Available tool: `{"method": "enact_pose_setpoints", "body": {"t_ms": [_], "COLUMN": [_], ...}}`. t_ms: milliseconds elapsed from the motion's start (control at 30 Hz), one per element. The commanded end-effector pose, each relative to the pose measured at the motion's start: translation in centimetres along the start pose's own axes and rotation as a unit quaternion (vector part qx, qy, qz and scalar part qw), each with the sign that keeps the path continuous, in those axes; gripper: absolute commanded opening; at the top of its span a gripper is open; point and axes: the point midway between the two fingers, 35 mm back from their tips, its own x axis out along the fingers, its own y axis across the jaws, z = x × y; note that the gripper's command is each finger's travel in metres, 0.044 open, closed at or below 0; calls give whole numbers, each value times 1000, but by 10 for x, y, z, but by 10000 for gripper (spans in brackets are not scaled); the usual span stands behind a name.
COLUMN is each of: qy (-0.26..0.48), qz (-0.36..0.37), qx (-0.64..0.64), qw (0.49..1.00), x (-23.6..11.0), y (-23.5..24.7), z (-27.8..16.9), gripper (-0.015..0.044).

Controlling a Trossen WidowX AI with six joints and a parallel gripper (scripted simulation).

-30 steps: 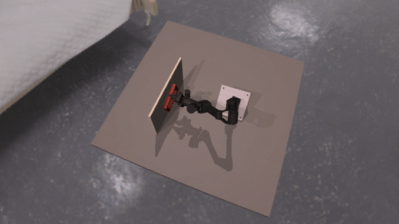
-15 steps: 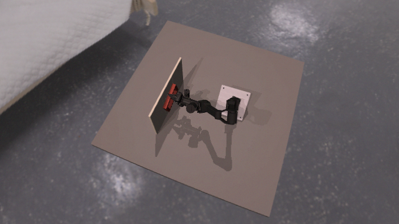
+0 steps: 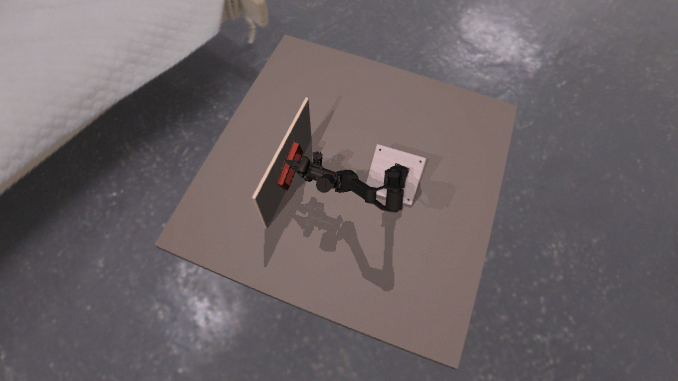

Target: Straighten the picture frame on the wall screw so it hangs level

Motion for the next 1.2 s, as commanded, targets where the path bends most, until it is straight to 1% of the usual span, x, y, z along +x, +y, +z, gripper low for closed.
{"method": "enact_pose_setpoints", "body": {"t_ms": [0,33,633,700,733,1167], "qy": [2,2,2,2,2,2], "qz": [0,0,0,0,0,0], "qx": [-3,-3,-3,-3,-3,-3], "qw": [1000,1000,1000,1000,1000,1000], "x": [0,0,0,0,0,0], "y": [0,0,0,0,0,2], "z": [-1,-1,-1,-1,-1,0], "gripper": [208,181,61,9,0,0]}}
